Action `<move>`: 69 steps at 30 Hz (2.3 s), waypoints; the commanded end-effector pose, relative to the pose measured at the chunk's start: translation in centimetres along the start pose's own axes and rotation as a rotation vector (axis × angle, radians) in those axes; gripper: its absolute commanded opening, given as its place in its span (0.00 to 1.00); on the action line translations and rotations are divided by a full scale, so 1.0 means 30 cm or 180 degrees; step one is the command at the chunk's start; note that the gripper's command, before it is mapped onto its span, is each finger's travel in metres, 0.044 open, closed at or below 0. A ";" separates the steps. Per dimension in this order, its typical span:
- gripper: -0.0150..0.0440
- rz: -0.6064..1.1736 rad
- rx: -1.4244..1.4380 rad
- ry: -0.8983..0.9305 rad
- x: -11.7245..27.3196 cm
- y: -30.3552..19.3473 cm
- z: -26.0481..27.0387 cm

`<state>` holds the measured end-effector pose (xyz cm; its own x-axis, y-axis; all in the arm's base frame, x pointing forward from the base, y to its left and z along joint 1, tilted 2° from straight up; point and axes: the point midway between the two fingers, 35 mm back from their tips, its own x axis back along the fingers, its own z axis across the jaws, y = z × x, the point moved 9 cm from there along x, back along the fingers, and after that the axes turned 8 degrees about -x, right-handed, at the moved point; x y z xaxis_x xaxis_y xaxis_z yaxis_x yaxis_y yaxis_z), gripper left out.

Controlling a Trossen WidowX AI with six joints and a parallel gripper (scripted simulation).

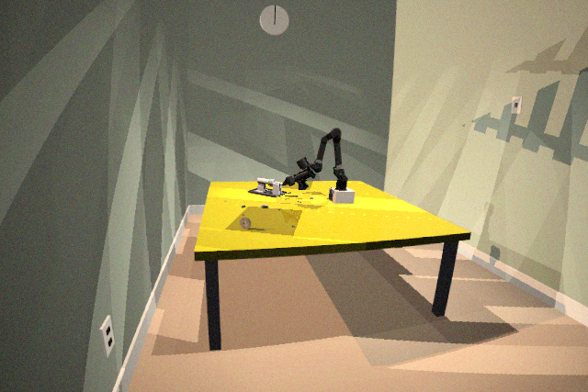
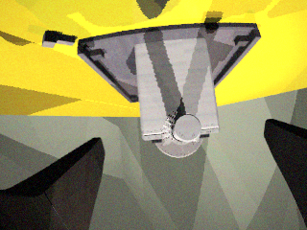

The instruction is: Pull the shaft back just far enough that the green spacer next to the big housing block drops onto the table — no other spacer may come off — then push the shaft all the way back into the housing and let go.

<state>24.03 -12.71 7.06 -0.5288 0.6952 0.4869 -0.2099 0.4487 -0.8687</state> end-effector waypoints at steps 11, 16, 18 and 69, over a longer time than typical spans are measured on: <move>1.00 0.0020 0.0007 -0.0013 -0.080 -0.005 0.000; 1.00 0.0021 0.0007 -0.0013 -0.093 -0.004 0.001; 1.00 0.0021 0.0007 -0.0013 -0.093 -0.004 0.001; 1.00 0.0025 0.0007 -0.0013 -0.153 -0.005 0.001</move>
<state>26.18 -15.72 4.98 -0.5290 0.6966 0.4847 -0.2084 0.4471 -0.8699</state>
